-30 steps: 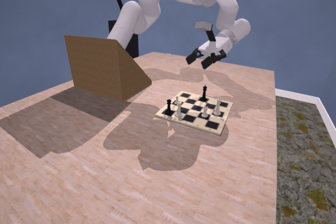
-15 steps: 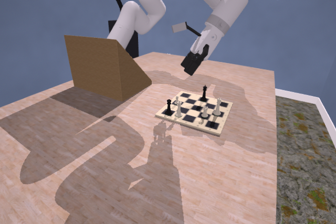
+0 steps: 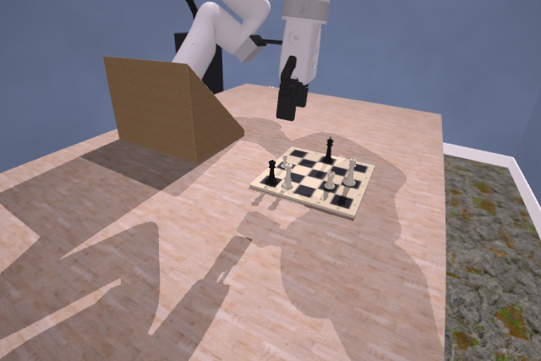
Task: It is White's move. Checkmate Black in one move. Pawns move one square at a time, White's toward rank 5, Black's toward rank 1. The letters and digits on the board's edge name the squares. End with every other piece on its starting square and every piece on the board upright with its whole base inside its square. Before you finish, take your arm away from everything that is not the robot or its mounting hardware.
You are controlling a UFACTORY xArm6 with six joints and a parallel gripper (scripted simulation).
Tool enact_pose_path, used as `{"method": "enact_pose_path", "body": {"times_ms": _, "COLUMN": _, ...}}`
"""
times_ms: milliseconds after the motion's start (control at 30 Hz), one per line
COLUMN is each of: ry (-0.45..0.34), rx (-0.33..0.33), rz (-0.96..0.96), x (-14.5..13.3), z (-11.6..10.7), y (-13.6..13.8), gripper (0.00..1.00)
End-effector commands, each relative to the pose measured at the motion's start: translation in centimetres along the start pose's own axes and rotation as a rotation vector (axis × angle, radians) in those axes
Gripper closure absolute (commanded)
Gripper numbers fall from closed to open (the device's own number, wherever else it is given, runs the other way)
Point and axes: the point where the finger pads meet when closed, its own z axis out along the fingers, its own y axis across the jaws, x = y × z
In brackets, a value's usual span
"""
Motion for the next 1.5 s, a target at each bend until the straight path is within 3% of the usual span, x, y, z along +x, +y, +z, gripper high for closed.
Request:
{"method": "enact_pose_path", "body": {"times_ms": 0, "ry": -0.073, "rx": -0.023, "rz": 0.032, "x": -0.1, "z": -0.4, "y": -1.0, "gripper": 0.0}}
{"method": "enact_pose_path", "body": {"times_ms": 467, "ry": -0.073, "rx": -0.023, "rz": 0.032, "x": -0.1, "z": -0.4, "y": -1.0, "gripper": 0.0}}
{"method": "enact_pose_path", "body": {"times_ms": 800, "ry": -0.069, "rx": -0.02, "rz": 0.035, "x": -0.2, "z": 3.0, "y": -1.0, "gripper": 0.0}}
{"method": "enact_pose_path", "body": {"times_ms": 833, "ry": -0.069, "rx": -0.02, "rz": 0.035, "x": -0.2, "z": 3.0, "y": -1.0, "gripper": 0.58}}
{"method": "enact_pose_path", "body": {"times_ms": 1467, "ry": -0.069, "rx": -0.02, "rz": 0.035, "x": -0.2, "z": 3.0, "y": -1.0, "gripper": 0.58}}
